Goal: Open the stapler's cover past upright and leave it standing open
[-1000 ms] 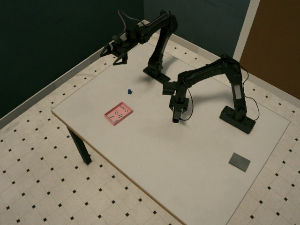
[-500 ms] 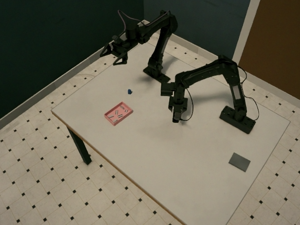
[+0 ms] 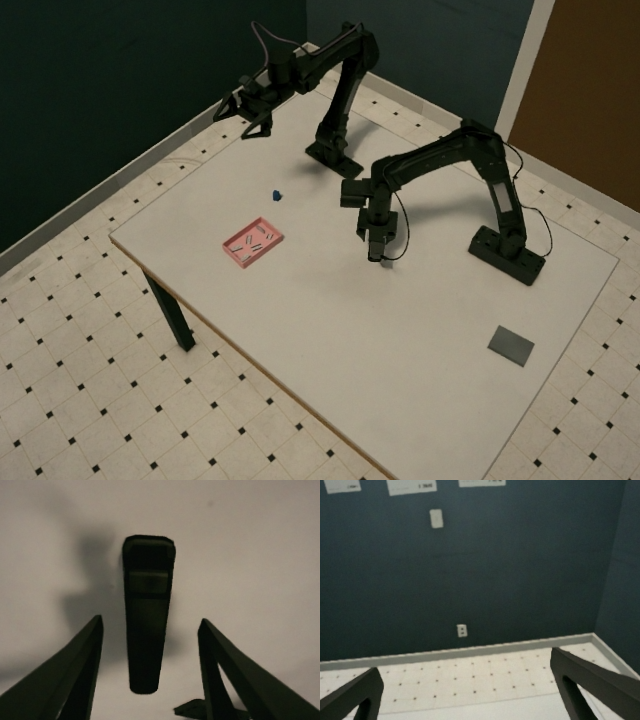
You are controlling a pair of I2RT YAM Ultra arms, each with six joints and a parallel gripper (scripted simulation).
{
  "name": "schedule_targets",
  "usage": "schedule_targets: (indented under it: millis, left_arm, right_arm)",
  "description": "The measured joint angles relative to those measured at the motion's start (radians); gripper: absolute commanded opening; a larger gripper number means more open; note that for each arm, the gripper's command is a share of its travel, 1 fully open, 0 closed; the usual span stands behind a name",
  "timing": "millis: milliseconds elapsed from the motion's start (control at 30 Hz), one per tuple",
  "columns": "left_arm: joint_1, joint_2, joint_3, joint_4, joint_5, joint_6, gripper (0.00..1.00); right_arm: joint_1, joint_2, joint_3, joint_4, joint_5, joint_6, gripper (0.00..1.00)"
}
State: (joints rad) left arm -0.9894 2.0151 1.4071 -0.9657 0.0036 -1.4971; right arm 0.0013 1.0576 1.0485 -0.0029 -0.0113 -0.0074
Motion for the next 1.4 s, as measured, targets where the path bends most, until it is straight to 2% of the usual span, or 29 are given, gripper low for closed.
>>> schedule_targets:
  millis: [1233, 1267, 1333, 1367, 1400]
  left_arm:
    - [0.0, 0.084, -0.092, 0.171, 0.0, 0.0, 0.62]
    - [0.0, 0.088, -0.094, 0.176, 0.0, 0.0, 0.53]
    - [0.0, 0.091, -0.098, 0.185, 0.0, 0.0, 0.53]
    - [0.0, 0.091, -0.098, 0.188, 0.0, 0.0, 0.49]
    - [0.0, 0.091, -0.098, 0.19, 0.0, 0.0, 0.49]
  right_arm:
    - [0.0, 0.0, 0.0, 0.0, 0.0, 0.0, 1.0]
    - [0.0, 0.0, 0.0, 0.0, 0.0, 0.0, 1.0]
    - [0.0, 0.0, 0.0, 0.0, 0.0, 0.0, 1.0]
    - [0.0, 0.0, 0.0, 0.0, 0.0, 0.0, 1.0]
    - [0.0, 0.0, 0.0, 0.0, 0.0, 0.0, 1.0]
